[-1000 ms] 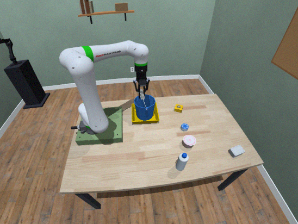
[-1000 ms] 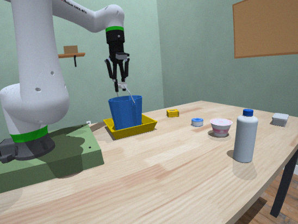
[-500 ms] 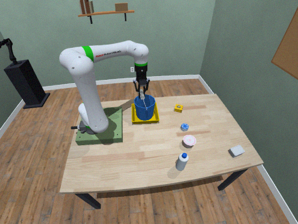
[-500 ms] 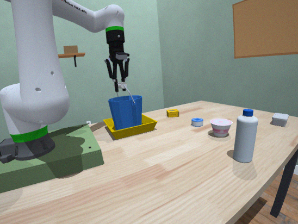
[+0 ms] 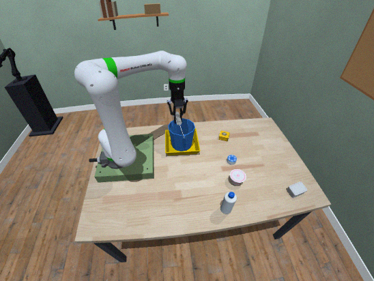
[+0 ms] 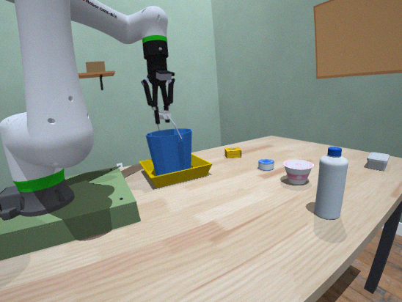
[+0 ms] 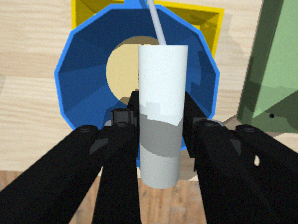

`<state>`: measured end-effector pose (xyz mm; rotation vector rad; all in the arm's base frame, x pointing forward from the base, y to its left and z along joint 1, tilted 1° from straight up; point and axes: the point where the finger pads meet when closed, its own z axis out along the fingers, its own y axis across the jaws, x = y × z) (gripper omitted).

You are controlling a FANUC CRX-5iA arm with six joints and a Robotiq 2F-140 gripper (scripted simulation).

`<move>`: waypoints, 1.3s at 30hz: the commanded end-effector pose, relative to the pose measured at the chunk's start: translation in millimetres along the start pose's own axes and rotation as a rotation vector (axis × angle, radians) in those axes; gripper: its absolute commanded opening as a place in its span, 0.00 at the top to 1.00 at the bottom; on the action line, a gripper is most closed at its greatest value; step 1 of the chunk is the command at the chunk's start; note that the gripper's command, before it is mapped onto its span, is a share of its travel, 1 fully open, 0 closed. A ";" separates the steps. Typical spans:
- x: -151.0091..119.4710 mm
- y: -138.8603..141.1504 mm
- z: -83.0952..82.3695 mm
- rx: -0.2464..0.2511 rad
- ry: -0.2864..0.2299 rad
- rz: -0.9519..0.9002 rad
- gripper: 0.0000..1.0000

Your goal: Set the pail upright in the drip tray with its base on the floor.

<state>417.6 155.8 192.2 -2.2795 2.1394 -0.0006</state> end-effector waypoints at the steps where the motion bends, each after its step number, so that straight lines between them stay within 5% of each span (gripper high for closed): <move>1: 0.0 -0.6 -1.0 0.002 0.000 0.000 0.90; 2: 0.0 -0.6 -1.0 0.002 0.000 0.000 0.00; 39: 0.0 -0.6 -1.2 0.002 0.000 0.000 0.00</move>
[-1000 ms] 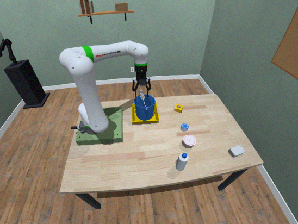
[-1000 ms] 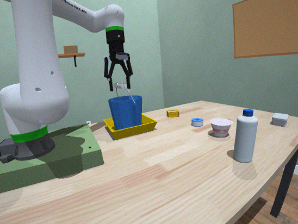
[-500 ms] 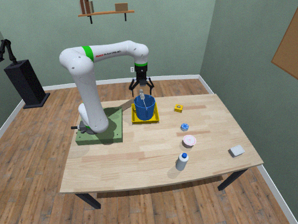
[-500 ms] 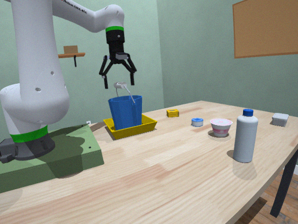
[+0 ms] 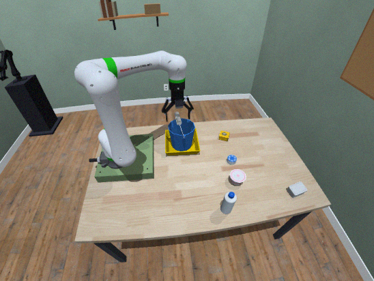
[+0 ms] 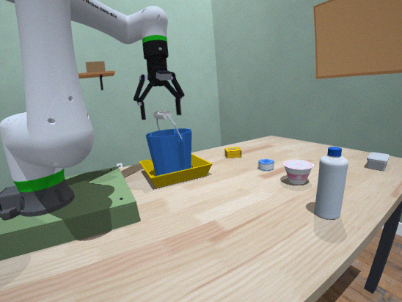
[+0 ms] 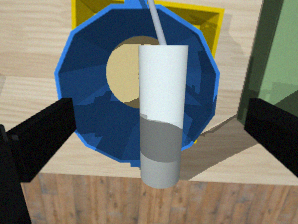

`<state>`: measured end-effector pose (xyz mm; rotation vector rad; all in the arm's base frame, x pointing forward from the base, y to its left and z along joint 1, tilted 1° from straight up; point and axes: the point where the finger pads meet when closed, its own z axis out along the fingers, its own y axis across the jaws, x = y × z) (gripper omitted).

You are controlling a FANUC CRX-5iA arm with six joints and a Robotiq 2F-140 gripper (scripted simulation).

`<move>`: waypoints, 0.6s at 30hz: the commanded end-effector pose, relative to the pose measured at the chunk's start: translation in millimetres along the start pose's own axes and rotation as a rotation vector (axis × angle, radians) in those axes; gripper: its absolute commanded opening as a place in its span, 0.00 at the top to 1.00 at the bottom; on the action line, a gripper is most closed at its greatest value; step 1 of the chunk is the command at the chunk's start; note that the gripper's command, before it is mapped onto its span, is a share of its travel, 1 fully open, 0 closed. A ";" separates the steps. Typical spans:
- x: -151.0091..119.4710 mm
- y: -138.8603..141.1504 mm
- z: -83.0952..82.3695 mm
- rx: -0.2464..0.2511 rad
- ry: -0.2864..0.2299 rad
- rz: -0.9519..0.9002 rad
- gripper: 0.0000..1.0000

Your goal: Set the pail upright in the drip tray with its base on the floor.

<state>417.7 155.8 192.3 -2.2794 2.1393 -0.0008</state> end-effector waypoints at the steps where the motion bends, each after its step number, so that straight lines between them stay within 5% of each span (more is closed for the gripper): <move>1: 0.0 -0.5 -1.3 0.002 0.000 0.000 0.00; 18: 0.0 -0.5 -19.0 0.002 0.000 0.000 0.00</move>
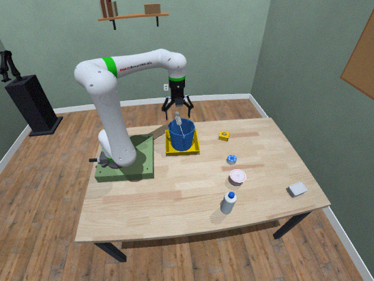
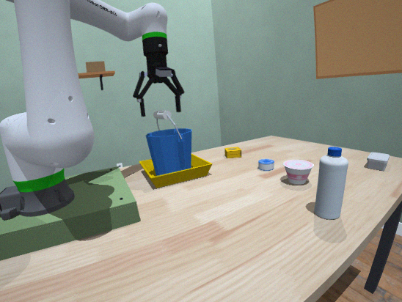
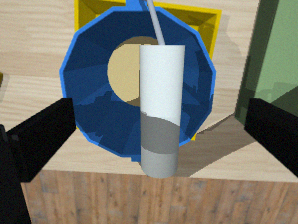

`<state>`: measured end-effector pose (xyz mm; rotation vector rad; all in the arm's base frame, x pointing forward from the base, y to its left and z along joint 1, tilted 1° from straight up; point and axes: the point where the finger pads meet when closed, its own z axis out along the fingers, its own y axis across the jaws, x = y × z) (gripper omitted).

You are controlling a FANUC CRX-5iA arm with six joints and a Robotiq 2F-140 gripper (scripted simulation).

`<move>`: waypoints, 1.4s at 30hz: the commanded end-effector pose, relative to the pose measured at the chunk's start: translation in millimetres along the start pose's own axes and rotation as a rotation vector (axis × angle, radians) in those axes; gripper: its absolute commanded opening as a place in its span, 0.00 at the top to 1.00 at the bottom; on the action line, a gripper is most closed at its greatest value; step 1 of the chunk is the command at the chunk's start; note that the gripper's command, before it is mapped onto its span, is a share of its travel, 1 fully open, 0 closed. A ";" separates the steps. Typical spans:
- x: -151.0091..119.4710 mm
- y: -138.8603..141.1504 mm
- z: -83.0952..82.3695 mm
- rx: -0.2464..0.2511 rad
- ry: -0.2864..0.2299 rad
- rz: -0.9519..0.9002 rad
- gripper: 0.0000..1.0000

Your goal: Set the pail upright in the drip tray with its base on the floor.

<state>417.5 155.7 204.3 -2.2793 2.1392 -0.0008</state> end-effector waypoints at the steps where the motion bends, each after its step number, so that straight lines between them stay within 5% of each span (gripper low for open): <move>1: 0.0 -0.5 -9.2 0.002 0.000 0.000 0.00; 21: 0.1 -0.4 -51.4 0.002 0.000 0.000 0.00; 42: 0.1 -0.4 -68.7 0.002 0.000 0.000 0.00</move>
